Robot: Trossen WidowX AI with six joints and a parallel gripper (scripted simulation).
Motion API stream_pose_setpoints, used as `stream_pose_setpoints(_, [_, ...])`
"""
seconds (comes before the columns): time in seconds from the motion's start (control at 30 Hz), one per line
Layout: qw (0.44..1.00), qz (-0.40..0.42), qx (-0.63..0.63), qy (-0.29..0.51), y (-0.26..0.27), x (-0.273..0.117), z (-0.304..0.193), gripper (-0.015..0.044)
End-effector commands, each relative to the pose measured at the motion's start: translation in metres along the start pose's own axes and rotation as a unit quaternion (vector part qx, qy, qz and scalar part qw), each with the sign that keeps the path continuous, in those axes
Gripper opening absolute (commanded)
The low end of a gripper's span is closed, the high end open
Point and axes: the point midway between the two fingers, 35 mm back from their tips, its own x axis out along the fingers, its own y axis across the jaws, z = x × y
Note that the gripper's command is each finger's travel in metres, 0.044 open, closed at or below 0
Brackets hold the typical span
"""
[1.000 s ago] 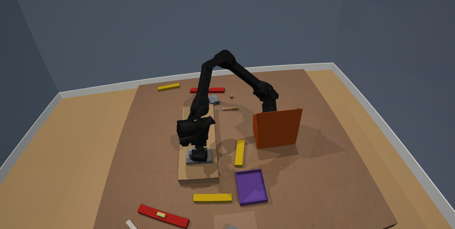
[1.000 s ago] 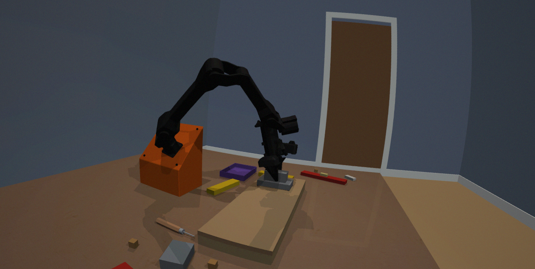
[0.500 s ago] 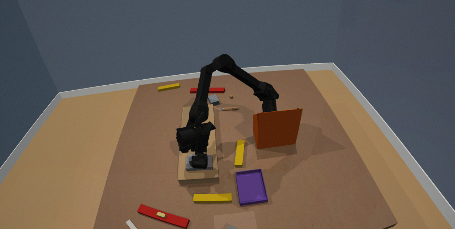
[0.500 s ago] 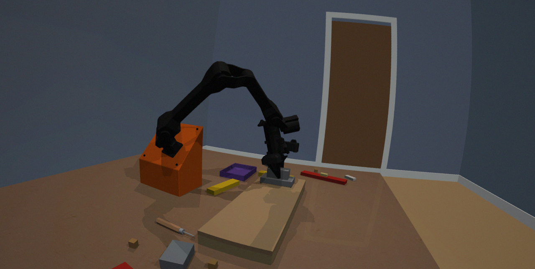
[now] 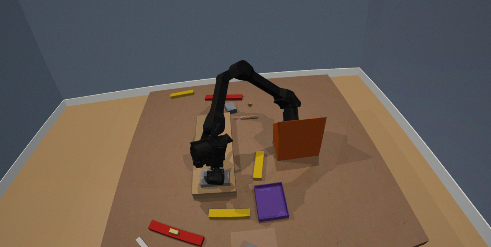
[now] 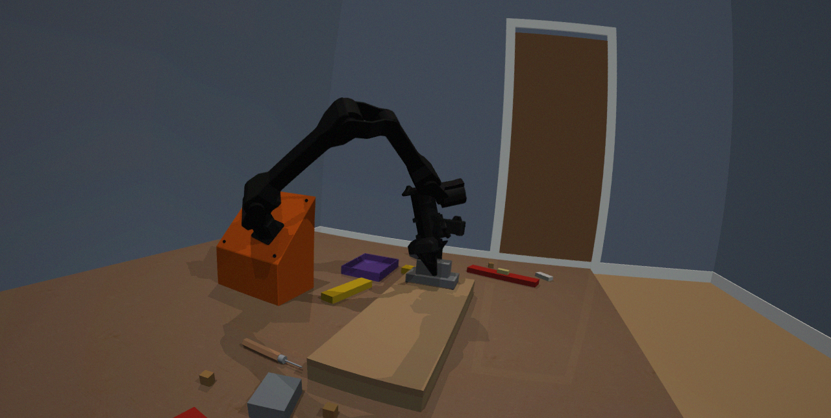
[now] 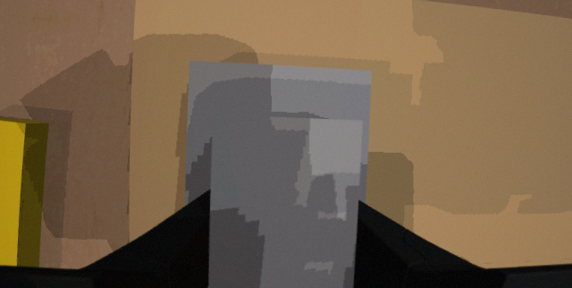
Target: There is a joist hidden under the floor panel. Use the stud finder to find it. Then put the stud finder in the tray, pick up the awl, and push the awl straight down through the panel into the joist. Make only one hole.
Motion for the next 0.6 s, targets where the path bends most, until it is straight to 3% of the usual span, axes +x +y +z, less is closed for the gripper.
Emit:
stream_pose_setpoints(0.0, [1.000,0.000,0.000,0.000,0.002,0.000,0.000,0.0000])
stream_pose_setpoints(0.57, [1.000,-0.001,0.000,0.001,-0.036,0.001,-0.001,0.0000])
